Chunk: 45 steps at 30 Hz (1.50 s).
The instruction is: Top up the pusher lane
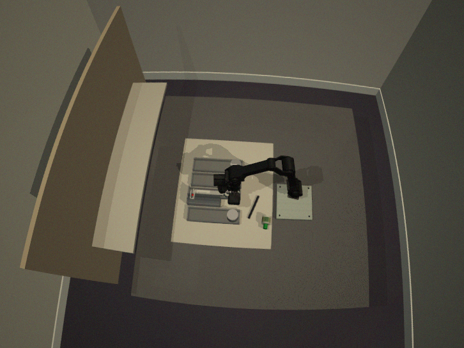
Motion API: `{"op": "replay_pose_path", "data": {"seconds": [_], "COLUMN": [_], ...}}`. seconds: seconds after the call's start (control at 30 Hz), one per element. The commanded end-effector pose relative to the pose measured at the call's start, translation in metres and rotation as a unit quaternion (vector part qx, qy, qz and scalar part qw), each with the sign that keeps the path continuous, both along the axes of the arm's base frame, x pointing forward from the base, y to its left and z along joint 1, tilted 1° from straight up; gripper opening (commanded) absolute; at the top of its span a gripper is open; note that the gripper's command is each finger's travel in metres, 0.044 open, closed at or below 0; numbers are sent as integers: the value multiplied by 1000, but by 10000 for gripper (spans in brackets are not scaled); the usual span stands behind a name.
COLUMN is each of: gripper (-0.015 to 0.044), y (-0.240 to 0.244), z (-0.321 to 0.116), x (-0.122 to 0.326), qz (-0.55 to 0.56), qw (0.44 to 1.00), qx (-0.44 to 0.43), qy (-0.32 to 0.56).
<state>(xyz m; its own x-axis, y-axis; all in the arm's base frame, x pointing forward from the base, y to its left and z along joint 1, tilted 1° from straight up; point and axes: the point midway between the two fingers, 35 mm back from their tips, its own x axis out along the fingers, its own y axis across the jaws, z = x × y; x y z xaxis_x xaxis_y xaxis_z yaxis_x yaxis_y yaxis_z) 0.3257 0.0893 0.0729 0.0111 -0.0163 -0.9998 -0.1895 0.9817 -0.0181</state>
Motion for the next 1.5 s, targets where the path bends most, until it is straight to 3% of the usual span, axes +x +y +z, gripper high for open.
{"op": "replay_pose_path", "data": {"seconds": [0.0,1.47], "gripper": [0,0], "y": [1,0], "z": [-4,-18], "x": [5,2], "qz": [2,2], "qw": [1000,1000], "qx": [2,2], "qy": [-7,-7]}}
